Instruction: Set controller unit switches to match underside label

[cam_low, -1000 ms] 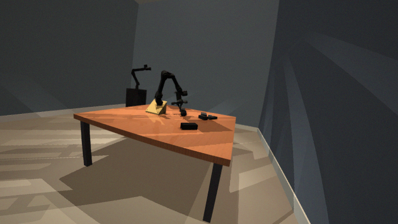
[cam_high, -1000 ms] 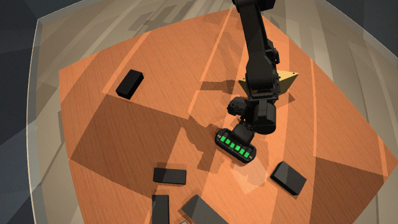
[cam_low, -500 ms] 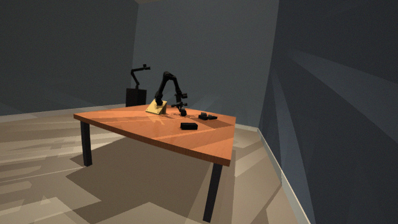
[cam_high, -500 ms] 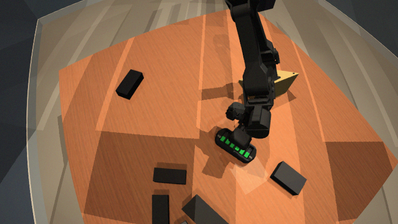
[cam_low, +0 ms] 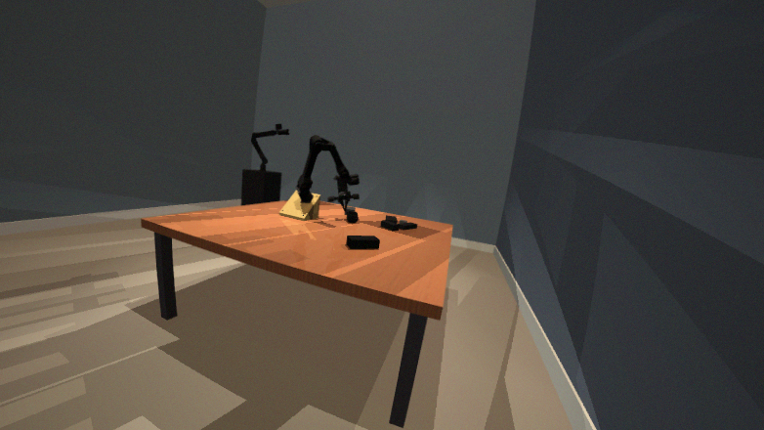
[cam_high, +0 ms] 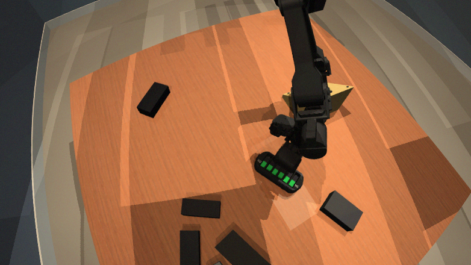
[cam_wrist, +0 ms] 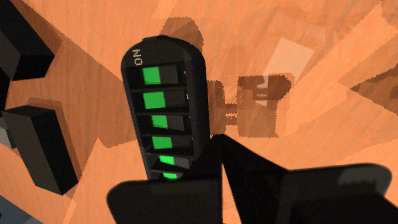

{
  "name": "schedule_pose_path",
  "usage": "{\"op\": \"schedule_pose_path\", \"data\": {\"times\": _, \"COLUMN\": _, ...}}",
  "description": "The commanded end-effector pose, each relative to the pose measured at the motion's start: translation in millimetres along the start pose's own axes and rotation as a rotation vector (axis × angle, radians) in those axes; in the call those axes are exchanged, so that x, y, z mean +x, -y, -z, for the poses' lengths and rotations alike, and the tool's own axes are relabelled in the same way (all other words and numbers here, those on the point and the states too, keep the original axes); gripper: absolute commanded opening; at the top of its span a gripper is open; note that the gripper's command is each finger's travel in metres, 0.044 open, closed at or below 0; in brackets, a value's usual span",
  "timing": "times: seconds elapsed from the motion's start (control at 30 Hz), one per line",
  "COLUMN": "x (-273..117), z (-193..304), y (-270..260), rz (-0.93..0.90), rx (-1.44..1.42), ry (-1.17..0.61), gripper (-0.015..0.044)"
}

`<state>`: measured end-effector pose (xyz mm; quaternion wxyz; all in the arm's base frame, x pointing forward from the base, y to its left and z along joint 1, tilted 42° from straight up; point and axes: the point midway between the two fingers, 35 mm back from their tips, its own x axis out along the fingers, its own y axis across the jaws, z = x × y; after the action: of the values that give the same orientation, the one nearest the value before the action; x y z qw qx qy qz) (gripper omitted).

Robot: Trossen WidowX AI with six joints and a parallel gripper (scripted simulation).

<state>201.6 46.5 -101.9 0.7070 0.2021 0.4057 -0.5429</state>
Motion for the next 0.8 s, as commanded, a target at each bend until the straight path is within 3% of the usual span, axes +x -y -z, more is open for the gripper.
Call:
{"op": "schedule_pose_path", "data": {"times": 0.0, "x": -7, "z": 0, "y": -3, "rz": -0.002, "rx": 0.009, "ry": -0.005, "gripper": 0.0}}
{"op": "schedule_pose_path", "data": {"times": 0.3, "x": -7, "z": 1, "y": -4, "rz": 0.003, "rx": 0.001, "ry": 0.0, "gripper": 0.0}}
{"op": "schedule_pose_path", "data": {"times": 0.77, "x": -27, "z": -49, "y": -56, "rz": 0.184, "rx": 0.011, "ry": -0.001, "gripper": 0.0367}}
